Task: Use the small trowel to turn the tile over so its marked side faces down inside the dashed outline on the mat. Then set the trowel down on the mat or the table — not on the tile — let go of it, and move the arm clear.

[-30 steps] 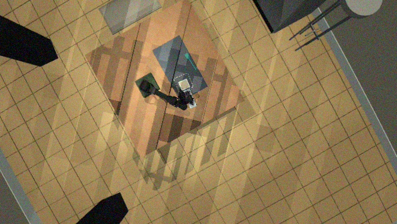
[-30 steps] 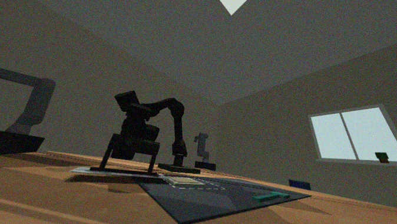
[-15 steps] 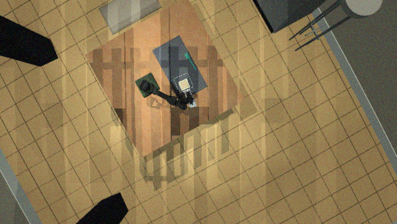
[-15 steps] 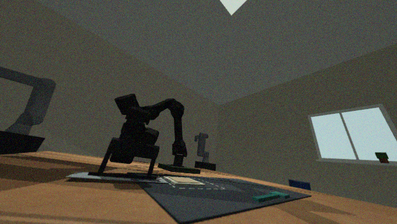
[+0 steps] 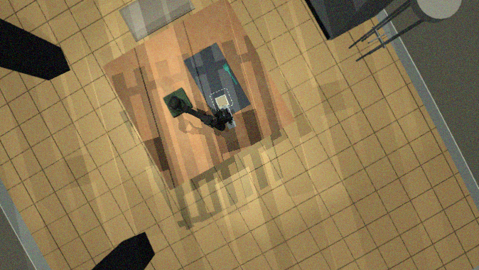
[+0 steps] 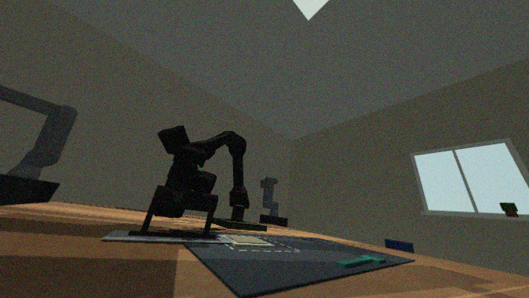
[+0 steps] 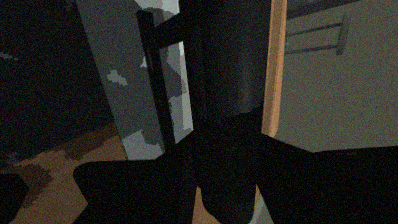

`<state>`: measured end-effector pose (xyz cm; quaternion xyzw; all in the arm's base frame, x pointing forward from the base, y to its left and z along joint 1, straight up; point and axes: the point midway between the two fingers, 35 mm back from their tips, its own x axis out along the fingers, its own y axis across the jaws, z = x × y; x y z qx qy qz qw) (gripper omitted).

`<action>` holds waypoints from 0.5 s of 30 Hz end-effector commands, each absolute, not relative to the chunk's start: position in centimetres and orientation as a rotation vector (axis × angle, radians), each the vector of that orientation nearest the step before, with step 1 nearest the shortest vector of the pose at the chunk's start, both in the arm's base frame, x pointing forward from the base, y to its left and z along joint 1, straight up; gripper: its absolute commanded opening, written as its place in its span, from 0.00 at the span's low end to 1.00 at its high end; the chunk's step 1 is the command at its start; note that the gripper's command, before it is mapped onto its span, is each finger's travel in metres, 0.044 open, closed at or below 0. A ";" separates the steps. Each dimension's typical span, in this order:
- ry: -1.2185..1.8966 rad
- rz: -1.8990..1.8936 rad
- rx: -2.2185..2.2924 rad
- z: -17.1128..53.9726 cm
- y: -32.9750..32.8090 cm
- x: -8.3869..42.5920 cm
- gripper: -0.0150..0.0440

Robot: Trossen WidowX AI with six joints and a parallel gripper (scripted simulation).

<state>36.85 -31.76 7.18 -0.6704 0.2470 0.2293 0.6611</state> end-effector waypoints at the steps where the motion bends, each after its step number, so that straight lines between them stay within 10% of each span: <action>1: 0.546 0.508 -1.534 8.8 -32.6 37.1 0.25; 15: 0.557 0.513 -1.516 10.9 -33.6 37.3 0.25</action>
